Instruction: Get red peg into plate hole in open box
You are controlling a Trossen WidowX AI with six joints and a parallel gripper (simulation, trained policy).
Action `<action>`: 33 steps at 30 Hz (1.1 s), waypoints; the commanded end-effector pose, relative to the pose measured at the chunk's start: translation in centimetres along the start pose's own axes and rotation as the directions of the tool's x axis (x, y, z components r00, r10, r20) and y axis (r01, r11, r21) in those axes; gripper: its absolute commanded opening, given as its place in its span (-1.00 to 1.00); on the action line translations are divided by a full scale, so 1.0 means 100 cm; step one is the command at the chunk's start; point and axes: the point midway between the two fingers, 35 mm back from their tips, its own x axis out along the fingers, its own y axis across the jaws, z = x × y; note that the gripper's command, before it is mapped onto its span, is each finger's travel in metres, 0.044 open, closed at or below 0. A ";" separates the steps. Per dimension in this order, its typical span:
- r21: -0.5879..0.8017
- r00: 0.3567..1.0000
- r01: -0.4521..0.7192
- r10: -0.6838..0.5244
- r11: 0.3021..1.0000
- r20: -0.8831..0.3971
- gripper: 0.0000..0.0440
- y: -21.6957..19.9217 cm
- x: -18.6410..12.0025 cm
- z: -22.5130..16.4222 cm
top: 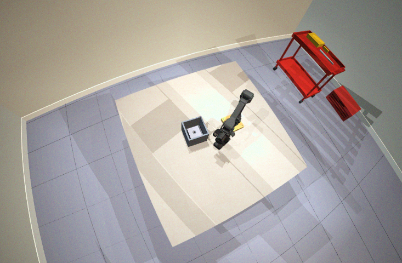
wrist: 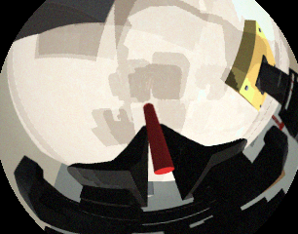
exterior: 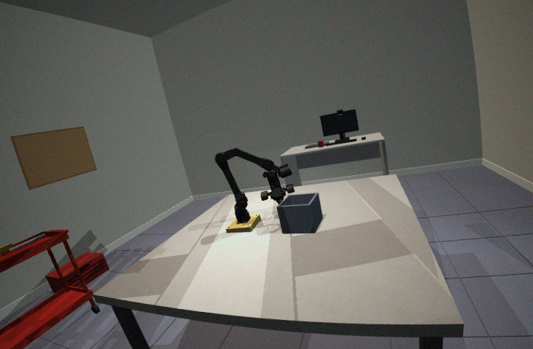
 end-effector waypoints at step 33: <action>-0.068 0.946 -0.291 0.298 0.954 0.129 -1.00 0.044 -0.149 0.050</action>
